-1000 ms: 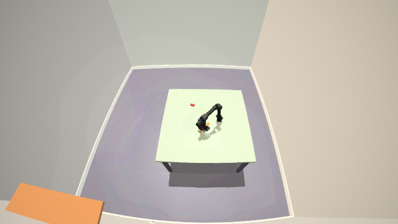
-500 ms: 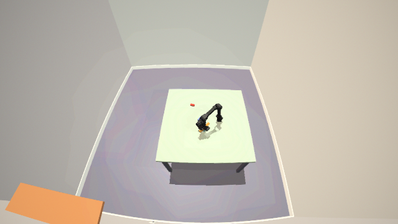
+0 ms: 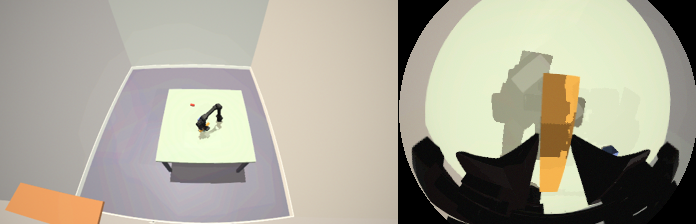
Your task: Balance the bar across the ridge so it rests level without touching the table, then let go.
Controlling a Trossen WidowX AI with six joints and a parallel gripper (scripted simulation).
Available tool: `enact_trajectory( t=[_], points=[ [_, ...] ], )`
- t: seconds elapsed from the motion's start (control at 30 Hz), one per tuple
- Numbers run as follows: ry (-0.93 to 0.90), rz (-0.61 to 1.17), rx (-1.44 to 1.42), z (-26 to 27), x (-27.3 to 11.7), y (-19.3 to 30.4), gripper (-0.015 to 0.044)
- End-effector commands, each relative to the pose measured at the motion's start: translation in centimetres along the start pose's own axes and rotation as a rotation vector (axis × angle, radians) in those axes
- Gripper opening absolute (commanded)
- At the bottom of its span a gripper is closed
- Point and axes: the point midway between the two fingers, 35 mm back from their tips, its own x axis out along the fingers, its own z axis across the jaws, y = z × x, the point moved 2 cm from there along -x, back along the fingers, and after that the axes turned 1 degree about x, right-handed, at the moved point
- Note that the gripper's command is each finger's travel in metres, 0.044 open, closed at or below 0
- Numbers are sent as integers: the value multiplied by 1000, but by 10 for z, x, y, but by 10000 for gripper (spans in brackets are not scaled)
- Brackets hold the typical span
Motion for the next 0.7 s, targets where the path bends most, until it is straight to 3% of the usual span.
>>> enact_trajectory(
  t=[0.0, 0.33, 0.47, 0.67],
  points=[
    [0, 0, 0, 0, 0, 0, 185],
    [0, 0, 0, 0, 0, 0, 440],
    [0, 0, 0, 0, -7, -1, 440],
    [0, -2, 0, -1, -73, -4, 440]
  ],
)
